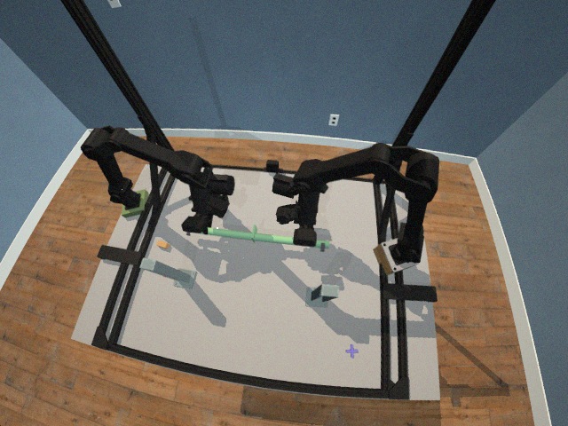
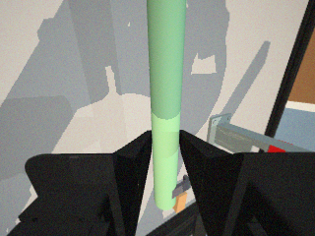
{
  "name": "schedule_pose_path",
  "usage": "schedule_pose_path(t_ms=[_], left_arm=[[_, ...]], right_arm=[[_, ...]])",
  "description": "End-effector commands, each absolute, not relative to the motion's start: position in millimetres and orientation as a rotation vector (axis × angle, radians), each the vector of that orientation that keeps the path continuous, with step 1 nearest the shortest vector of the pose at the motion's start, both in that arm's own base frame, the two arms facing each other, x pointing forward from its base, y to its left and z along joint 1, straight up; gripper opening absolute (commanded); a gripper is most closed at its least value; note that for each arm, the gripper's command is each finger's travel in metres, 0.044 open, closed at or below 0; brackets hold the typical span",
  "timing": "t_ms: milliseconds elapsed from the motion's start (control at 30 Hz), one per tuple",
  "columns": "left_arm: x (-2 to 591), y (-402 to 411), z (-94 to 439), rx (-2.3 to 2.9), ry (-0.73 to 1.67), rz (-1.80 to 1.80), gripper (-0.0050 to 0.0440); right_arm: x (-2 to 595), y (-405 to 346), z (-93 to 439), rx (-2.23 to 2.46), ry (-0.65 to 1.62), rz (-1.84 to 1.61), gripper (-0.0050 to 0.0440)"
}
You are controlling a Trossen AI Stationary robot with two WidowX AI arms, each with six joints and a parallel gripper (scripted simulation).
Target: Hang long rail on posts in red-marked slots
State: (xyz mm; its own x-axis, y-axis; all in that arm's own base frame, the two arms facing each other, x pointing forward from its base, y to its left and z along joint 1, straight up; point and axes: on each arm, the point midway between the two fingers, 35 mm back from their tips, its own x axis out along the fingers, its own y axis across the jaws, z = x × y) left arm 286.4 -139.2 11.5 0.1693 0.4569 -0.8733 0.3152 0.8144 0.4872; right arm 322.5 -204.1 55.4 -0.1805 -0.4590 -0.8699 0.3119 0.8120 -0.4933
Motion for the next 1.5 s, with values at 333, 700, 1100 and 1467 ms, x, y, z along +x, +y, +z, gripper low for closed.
schedule_pose_path(t_ms=[333,700,1100,1467], left_arm=[[308.4,-82.6,13.8,0.679,1.432,0.126,0.0],[324.4,-36.8,15.0,0.687,1.428,0.14,0.0],[324.5,-38.3,40.8,0.688,1.428,0.14,0.0],[324.5,-38.3,41.5,0.688,1.428,0.14,0.0]], right_arm=[[302.2,-260.5,58.3,-0.123,1.619,-0.697,0.0],[284.2,-306.9,59.6,-0.137,1.62,-0.706,0.0],[284.3,-305.2,85.3,-0.136,1.62,-0.707,0.0],[284.3,-305.2,86.0,-0.136,1.62,-0.707,0.0]])
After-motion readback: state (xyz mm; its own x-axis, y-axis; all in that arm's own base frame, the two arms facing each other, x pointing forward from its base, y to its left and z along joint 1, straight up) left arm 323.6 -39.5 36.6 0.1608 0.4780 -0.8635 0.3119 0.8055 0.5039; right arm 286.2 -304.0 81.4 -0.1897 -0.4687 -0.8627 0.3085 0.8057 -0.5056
